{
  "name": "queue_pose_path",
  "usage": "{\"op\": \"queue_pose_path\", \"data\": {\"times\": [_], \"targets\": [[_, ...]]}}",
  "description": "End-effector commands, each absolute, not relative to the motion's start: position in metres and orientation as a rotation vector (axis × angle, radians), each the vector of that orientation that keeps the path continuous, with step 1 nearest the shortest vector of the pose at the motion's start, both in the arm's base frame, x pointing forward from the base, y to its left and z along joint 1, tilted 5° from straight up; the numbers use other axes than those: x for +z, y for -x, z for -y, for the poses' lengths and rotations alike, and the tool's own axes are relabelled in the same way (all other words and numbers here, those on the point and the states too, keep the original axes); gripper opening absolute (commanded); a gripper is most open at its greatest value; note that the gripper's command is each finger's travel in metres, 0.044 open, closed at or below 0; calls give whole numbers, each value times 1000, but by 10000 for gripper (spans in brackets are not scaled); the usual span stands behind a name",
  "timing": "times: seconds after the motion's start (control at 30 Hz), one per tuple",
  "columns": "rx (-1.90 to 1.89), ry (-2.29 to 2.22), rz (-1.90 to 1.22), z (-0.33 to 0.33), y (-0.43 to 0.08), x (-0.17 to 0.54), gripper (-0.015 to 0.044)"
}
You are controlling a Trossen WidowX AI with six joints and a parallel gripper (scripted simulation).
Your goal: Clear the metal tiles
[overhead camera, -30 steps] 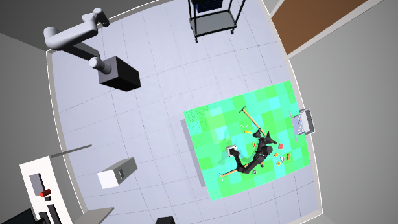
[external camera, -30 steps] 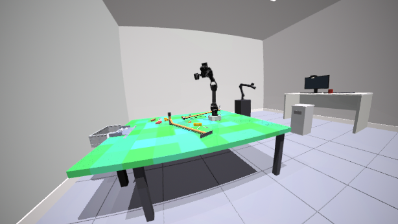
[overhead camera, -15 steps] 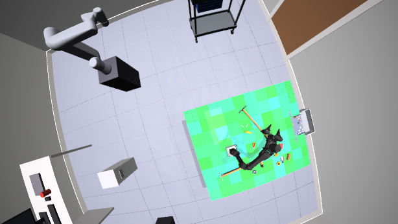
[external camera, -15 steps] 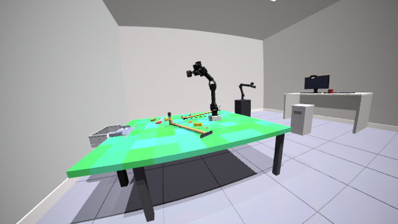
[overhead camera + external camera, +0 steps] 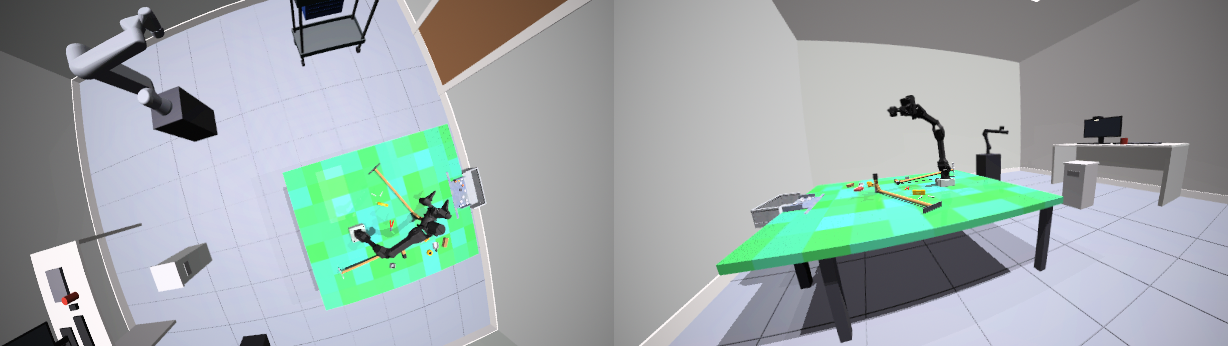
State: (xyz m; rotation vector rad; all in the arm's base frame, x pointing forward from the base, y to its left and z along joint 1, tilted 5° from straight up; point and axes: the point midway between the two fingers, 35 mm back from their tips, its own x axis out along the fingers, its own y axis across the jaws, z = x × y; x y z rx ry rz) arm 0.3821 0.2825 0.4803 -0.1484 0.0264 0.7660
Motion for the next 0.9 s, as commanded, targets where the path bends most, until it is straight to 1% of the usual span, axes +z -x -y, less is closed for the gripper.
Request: {"op": "queue_pose_path", "data": {"times": [0.0,0.43,0.87], "targets": [[743,165,42,-273,-404,490,440],[658,232,210,-235,-468,505,440],[559,332,371,-181,-522,513,440]]}}
